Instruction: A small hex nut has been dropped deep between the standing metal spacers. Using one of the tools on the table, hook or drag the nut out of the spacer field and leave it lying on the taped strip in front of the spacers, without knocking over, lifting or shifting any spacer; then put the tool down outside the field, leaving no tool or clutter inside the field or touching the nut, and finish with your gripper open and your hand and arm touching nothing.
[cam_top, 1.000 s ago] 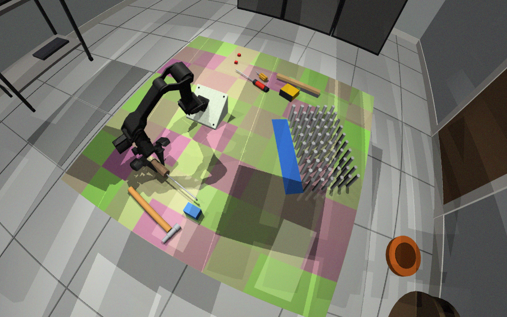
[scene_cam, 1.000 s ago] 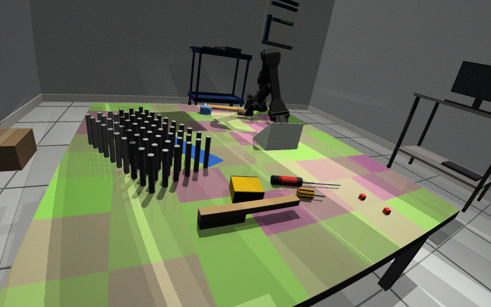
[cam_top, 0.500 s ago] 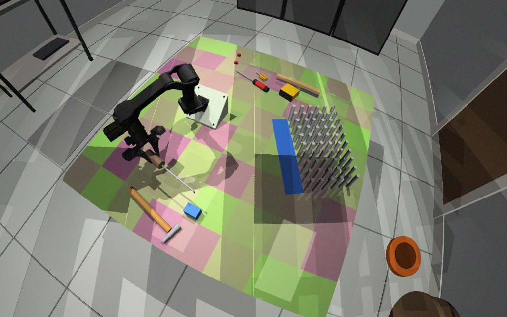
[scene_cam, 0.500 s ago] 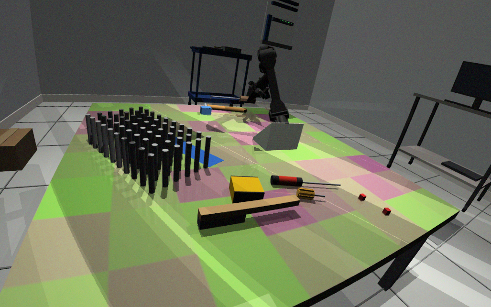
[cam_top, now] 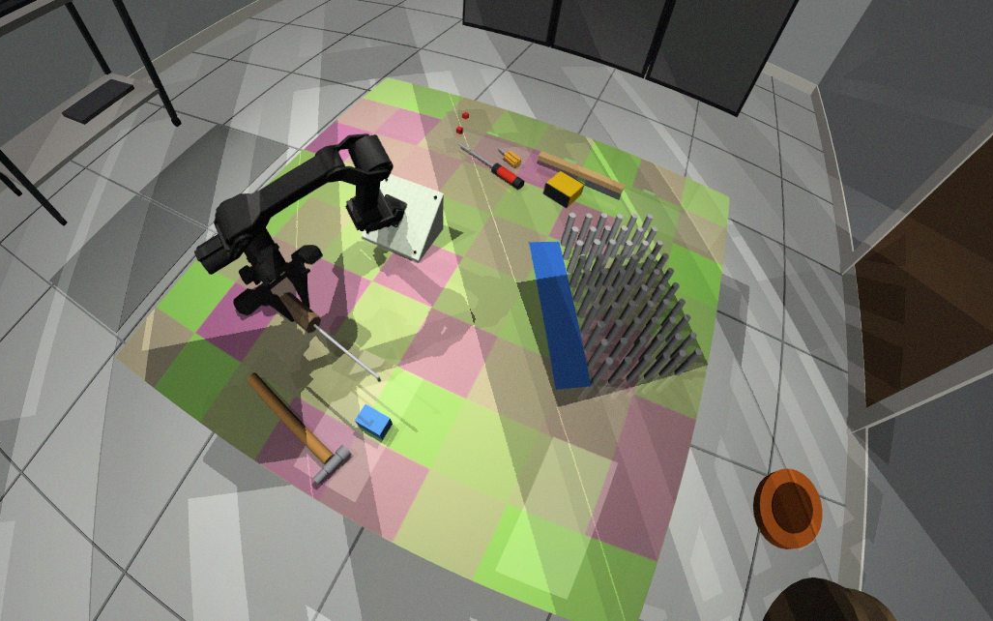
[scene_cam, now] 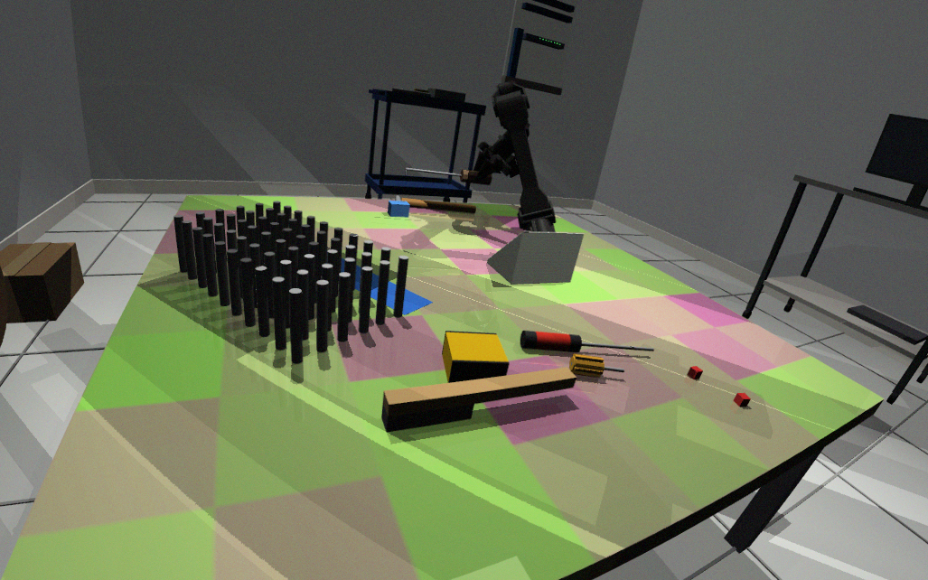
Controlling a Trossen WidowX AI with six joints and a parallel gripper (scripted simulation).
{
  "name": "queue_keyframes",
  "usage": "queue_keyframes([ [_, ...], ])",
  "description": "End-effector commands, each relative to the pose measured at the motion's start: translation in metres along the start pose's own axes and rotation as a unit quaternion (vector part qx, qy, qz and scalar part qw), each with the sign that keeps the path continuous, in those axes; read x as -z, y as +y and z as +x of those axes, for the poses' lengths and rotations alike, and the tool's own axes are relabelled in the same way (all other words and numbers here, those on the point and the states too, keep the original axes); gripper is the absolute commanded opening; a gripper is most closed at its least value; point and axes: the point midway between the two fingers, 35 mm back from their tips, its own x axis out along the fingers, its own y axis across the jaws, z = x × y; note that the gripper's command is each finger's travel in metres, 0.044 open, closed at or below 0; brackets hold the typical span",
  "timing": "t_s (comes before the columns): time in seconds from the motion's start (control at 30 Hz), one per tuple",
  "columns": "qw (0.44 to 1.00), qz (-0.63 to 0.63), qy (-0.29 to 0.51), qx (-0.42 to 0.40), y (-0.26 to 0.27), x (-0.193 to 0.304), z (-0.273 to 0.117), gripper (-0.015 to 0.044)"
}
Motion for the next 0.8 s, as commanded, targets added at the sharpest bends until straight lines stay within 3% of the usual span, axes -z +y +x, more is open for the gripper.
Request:
queue_keyframes([
  [0.0,1.000,0.003,0.006,0.019,-0.004,0.005,0.005,0.0000],
  [0.77,0.986,0.011,0.024,0.162,-0.041,0.022,0.046,0.0000],
])
